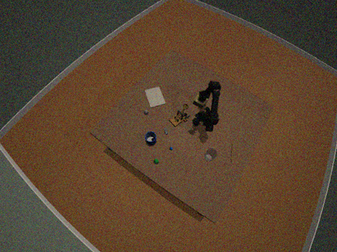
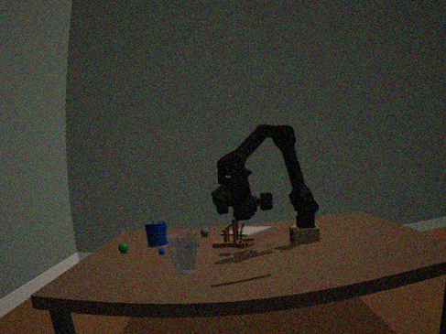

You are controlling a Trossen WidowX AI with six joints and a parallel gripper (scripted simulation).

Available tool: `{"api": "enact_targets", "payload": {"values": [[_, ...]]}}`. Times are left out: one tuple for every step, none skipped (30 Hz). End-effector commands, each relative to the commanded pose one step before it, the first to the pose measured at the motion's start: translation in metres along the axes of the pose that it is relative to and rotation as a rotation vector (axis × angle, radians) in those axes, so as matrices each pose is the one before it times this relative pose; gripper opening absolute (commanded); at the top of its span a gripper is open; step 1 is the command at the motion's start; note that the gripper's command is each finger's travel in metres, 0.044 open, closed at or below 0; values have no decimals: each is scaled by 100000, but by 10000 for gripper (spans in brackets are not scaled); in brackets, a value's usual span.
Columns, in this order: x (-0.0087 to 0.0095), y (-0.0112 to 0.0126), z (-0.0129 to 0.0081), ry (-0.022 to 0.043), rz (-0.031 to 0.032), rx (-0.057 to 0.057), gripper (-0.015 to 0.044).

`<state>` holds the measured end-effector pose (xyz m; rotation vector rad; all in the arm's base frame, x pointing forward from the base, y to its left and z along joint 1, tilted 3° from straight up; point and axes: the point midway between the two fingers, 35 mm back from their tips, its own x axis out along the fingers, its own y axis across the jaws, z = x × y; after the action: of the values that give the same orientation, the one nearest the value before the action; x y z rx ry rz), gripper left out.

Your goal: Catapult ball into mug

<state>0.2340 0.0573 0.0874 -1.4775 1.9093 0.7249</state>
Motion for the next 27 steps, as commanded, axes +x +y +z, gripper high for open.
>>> {"api": "enact_targets", "payload": {"values": [[259,-356,73,-1214,1280,2646,105],[-21,-263,2,-1297,257,1929,131],[-28,-326,3,-1575,309,2359,157],[-33,-360,4,-1704,329,2571,184],[-36,-367,6,-1700,322,2584,210],[-38,-373,8,-1690,314,2587,236],[-41,-379,10,-1680,305,2589,263],[-53,-412,79,-1845,302,2705,289],[-58,-442,86,-1939,308,2856,315],[-61,-449,90,-1931,297,2857,341],[-64,-456,94,-1923,286,2856,368],[-67,-463,98,-1915,274,2855,394],[-70,-469,102,-1907,261,2853,420],[-73,-476,106,-1900,248,2850,440],[-76,-483,111,-1893,235,2847,440],[-79,-490,115,-1887,221,2843,440],[-82,-496,120,-1881,207,2838,440],[-92,-493,71,-1661,195,2783,440],[-95,-497,75,-1649,181,2770,440],[-98,-503,80,-1644,168,2766,440],[-100,-509,85,-1640,155,2762,440],[-103,-515,90,-1635,142,2757,440],[-106,-521,95,-1632,128,2752,440],[-109,-527,100,-1628,114,2746,440],[-112,-532,106,-1625,100,2739,440],[-115,-538,111,-1623,86,2732,440],[-118,-543,117,-1621,72,2725,440]]}}
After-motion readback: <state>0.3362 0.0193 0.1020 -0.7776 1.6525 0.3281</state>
